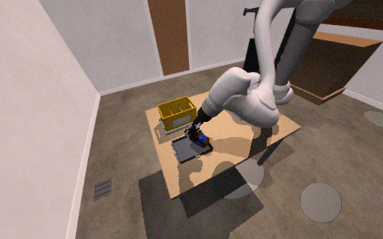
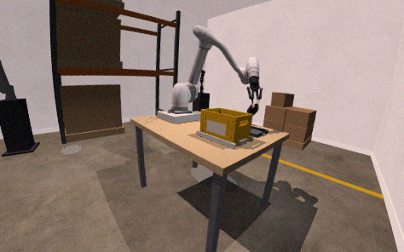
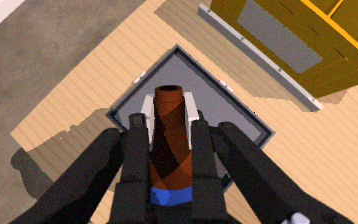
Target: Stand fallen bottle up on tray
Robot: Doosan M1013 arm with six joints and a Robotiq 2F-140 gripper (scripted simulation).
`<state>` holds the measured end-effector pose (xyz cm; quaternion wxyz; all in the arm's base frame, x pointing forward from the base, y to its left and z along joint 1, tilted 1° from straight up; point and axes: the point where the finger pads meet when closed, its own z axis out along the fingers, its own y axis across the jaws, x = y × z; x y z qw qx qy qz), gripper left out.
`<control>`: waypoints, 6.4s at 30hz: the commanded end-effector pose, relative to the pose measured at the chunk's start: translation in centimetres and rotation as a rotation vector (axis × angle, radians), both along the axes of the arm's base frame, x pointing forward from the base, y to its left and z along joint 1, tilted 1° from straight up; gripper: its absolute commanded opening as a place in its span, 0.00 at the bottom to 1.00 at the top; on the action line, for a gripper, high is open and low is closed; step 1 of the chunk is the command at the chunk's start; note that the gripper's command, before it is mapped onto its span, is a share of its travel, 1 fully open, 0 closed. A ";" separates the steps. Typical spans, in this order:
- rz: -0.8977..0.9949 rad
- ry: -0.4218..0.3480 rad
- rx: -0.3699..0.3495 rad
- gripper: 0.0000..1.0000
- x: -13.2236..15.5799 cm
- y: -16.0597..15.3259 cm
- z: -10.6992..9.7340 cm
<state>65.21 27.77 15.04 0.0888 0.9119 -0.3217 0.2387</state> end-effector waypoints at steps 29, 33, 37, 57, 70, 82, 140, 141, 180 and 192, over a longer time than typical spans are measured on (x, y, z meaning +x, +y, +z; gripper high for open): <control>0.000 -0.003 -0.001 0.10 0.0 0.0 0.0; 0.000 -0.003 -0.001 0.10 0.0 0.0 0.0; 0.000 -0.003 -0.001 0.10 0.0 0.0 0.0; -0.003 -0.046 -0.045 0.10 -0.2 -0.1 -0.2; -0.001 -0.107 -0.092 0.10 -0.2 0.1 -0.2; 0.001 -0.136 -0.110 0.10 -0.3 0.2 -0.1; -0.001 -0.172 -0.146 0.10 -0.4 0.1 -0.3; -0.001 -0.176 -0.150 0.10 -0.4 0.1 -0.3; 0.003 -0.274 -0.221 0.10 -0.5 0.4 -0.3; 0.003 -0.274 -0.221 0.10 -0.5 0.4 -0.3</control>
